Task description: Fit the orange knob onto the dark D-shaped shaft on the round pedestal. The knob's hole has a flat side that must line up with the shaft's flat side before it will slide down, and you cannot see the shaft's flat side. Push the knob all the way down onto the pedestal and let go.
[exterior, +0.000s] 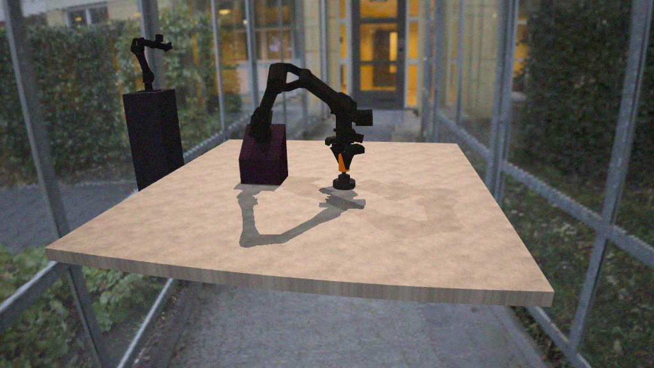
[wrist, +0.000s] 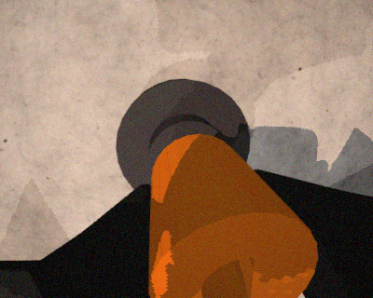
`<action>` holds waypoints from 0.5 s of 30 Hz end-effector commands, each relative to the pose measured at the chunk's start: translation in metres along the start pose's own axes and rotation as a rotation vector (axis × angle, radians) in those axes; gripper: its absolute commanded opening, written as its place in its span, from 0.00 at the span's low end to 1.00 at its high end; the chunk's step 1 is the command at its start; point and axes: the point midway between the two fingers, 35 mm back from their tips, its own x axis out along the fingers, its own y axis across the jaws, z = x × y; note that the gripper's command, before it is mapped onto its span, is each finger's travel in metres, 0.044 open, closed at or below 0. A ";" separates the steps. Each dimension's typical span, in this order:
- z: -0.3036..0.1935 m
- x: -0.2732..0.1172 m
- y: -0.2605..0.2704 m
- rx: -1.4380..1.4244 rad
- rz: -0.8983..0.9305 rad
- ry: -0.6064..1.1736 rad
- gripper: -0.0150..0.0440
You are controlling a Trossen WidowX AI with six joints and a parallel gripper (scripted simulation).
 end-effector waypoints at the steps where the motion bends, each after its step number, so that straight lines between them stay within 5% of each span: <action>1: 0.001 -0.002 -0.001 -0.121 -0.001 -0.003 0.25; 15: 0.000 0.002 0.001 -0.164 -0.001 -0.002 0.25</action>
